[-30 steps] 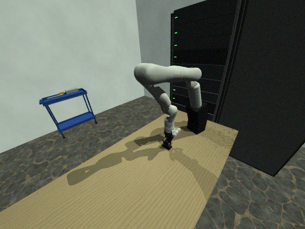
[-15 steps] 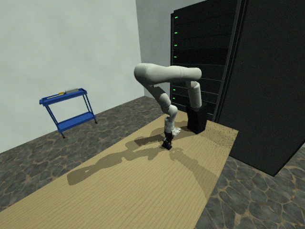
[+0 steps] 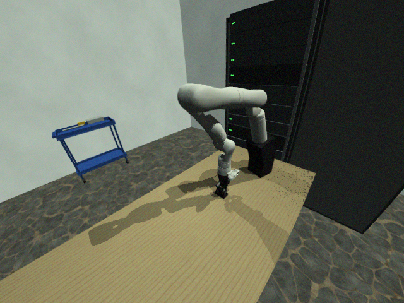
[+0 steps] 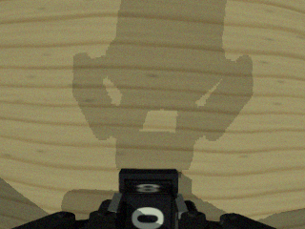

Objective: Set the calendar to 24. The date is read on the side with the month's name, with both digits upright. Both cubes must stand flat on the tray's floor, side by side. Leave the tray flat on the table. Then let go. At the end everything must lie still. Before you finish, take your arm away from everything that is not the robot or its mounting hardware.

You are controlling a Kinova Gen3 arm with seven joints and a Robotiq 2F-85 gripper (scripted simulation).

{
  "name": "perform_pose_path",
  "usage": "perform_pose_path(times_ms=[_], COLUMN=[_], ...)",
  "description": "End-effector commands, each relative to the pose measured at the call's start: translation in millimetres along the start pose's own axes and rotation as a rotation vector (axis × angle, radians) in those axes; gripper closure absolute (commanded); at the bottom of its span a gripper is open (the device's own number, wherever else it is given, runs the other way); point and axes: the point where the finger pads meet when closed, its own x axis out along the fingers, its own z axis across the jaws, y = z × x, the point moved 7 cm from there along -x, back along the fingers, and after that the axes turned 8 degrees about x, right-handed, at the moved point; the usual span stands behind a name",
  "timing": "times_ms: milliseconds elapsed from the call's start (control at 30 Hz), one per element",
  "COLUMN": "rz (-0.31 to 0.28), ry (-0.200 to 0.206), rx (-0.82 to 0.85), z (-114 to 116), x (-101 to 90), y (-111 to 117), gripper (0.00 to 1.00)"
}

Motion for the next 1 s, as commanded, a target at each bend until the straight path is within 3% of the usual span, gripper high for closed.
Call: perform_pose_path(times_ms=[0, 967], rz=[0.0, 0.0], ry=[-0.005, -0.008], rx=[0.014, 0.014], z=[-0.2, 1.6], x=[-0.4, 6.6], y=[0.2, 0.3], gripper=[0.74, 0.74])
